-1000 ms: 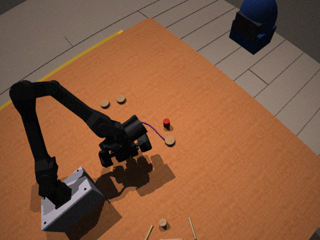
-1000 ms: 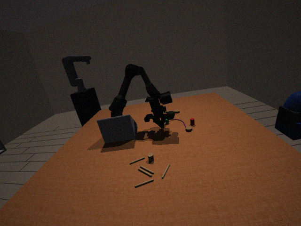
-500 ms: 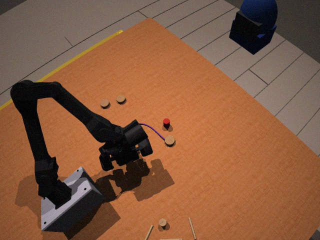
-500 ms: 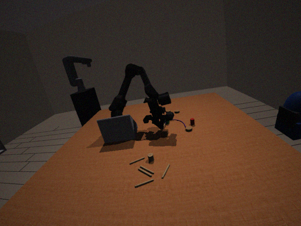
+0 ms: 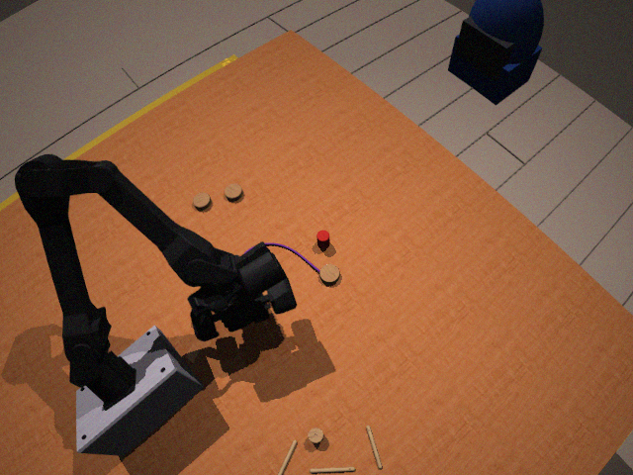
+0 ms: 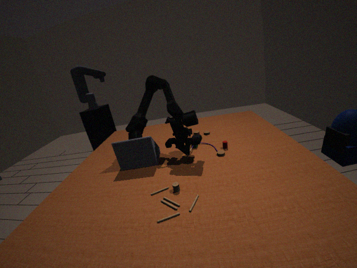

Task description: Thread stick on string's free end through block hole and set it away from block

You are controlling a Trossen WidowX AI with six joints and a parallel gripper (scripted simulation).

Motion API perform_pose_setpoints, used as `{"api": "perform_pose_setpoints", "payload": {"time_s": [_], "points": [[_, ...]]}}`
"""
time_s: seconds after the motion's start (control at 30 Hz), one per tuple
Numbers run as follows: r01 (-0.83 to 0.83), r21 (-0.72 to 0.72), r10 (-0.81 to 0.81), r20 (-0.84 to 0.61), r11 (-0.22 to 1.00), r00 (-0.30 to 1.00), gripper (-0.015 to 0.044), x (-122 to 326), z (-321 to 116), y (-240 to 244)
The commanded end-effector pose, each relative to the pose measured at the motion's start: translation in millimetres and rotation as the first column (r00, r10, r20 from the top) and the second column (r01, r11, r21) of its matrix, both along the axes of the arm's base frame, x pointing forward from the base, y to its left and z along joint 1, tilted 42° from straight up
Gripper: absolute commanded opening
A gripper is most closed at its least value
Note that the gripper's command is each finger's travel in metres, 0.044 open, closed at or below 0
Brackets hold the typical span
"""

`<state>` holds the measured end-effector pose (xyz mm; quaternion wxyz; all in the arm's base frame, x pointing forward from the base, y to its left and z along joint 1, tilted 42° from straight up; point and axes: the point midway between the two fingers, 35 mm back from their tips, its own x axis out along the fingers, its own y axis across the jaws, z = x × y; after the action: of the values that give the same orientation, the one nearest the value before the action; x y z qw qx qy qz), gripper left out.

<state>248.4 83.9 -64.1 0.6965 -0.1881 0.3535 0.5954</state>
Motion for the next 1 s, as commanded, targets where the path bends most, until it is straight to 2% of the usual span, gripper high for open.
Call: {"api": "perform_pose_setpoints", "payload": {"time_s": [0.0,0.43,0.7,0.83,0.97], "points": [[-0.006,-0.005,0.006,-0.01,1.0,1.0,0.0,-1.4,-2.4,-2.2],[-0.09,0.04,0.094,-0.104,0.995,0.99,0.0,-0.7,-18.0,-3.9],[-0.08,0.024,0.082,-0.091,0.997,0.992,0.021,2.1,-8.8,-11.3],[-0.081,0.022,0.083,-0.092,0.996,0.992,0.021,9.6,34.6,-51.1],[-0.082,0.023,0.084,-0.093,0.996,0.992,0.021,9.4,43.3,-58.0]]}}
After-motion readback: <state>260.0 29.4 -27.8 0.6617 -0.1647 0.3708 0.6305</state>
